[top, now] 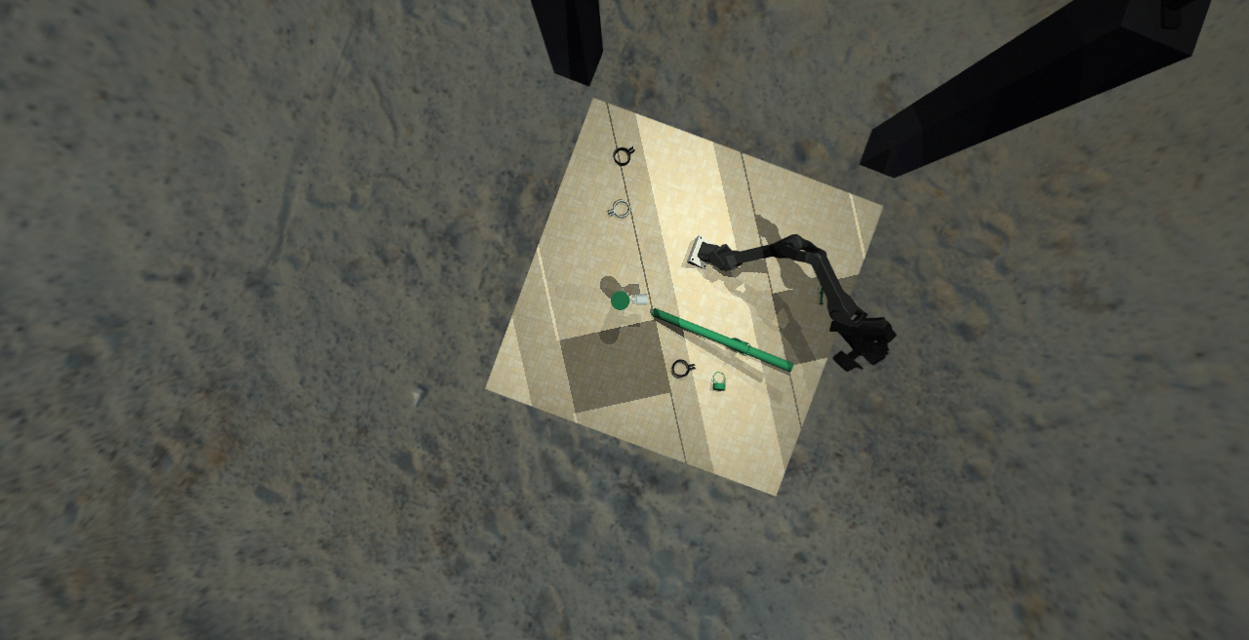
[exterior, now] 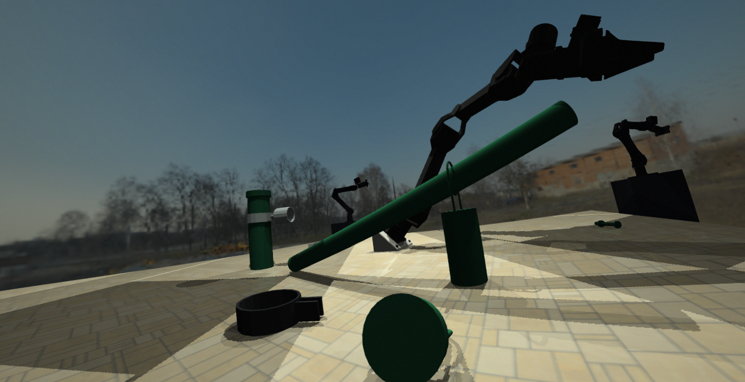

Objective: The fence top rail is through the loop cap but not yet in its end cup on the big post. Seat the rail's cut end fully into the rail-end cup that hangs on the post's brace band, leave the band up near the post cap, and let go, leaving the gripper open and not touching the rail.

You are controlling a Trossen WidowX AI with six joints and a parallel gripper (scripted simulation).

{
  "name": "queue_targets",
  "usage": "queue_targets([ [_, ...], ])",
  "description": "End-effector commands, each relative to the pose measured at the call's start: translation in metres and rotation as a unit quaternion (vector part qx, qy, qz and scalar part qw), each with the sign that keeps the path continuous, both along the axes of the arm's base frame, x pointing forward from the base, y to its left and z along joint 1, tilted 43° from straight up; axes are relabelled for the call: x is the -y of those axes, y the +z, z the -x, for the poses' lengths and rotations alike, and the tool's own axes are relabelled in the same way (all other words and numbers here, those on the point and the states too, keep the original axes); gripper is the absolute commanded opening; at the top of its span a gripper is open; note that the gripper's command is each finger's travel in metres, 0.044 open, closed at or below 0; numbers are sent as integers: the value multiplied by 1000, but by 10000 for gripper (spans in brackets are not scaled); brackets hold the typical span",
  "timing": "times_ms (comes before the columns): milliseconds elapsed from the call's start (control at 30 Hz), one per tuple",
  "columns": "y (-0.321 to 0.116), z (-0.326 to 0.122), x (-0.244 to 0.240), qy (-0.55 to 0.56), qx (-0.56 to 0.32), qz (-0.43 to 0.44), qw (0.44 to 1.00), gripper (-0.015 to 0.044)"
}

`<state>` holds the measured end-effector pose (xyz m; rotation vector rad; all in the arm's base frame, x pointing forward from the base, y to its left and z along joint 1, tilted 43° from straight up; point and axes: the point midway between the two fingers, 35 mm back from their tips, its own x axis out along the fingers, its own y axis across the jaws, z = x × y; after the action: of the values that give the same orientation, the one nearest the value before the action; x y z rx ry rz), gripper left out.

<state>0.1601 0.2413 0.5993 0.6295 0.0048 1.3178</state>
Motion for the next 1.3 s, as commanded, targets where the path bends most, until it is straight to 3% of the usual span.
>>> queue_targets([
  [0,-41,-57,1,-67,-12,75,995,440],
  [400,-156,-184,84,-233,-91,255,934,440],
  [667,-236,-226,167,-280,-167,354,877,440],
  [1000,-341,-218,281,-257,-311,401,822,440],
  [1267,-408,-160,367,-220,-434,337,806,440],
])
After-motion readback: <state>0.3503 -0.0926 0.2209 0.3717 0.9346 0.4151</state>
